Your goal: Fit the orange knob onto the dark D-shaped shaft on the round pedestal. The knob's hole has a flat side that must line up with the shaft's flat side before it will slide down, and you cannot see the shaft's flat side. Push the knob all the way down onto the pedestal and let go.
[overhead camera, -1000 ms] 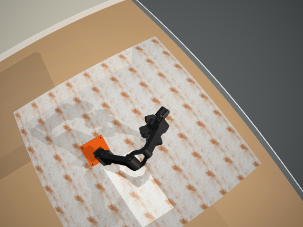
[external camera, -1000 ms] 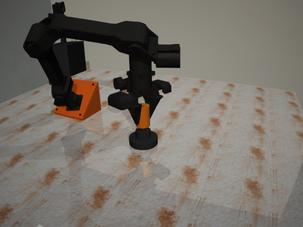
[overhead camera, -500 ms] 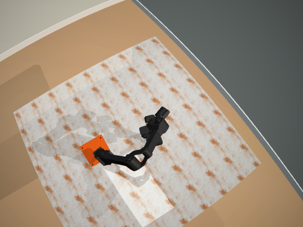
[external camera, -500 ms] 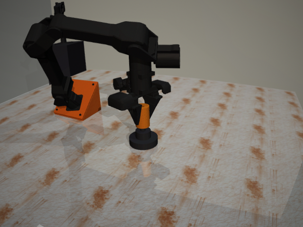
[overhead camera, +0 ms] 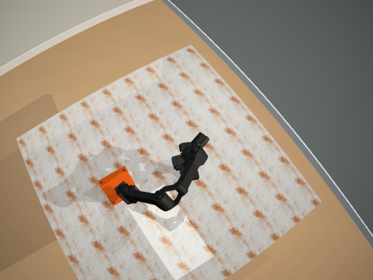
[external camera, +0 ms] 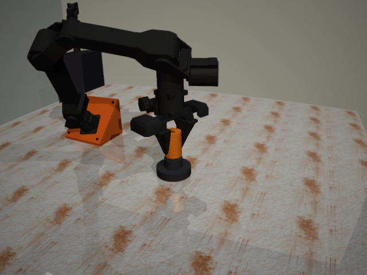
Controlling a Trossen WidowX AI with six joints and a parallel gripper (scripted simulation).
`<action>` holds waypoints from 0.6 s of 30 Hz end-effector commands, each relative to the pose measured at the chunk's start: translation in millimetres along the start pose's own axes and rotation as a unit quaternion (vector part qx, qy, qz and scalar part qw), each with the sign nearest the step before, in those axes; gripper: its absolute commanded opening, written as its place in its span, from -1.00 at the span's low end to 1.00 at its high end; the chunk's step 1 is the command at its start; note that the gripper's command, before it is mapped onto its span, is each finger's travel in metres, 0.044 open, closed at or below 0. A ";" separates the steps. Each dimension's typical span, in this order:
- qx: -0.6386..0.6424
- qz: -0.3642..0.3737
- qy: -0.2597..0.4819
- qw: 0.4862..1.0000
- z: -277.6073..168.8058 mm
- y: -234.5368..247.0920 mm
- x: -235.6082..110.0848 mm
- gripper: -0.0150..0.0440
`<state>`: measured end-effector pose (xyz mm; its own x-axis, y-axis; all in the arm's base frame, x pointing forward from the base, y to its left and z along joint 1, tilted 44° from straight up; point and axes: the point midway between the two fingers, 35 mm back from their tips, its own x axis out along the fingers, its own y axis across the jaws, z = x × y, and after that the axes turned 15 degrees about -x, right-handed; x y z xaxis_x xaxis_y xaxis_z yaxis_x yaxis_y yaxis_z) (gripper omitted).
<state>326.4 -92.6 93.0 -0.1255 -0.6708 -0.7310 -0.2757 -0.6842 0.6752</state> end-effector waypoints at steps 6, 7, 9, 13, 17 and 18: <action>-0.029 0.002 0.000 1.000 2.0 0.3 7.0 -0.49; -0.033 0.002 0.000 0.999 2.1 0.4 7.3 -0.49; -0.038 0.002 0.000 0.999 2.1 0.6 7.5 -0.49; -0.025 0.000 0.000 1.000 0.7 0.2 5.6 -0.49; -0.025 0.000 0.000 1.000 0.7 0.2 5.6 -0.40; -0.025 0.000 0.000 1.000 0.7 0.2 5.6 -0.31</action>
<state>324.8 -96.4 88.8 -0.1258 -0.6708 -0.7309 -0.2242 -0.6984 0.6796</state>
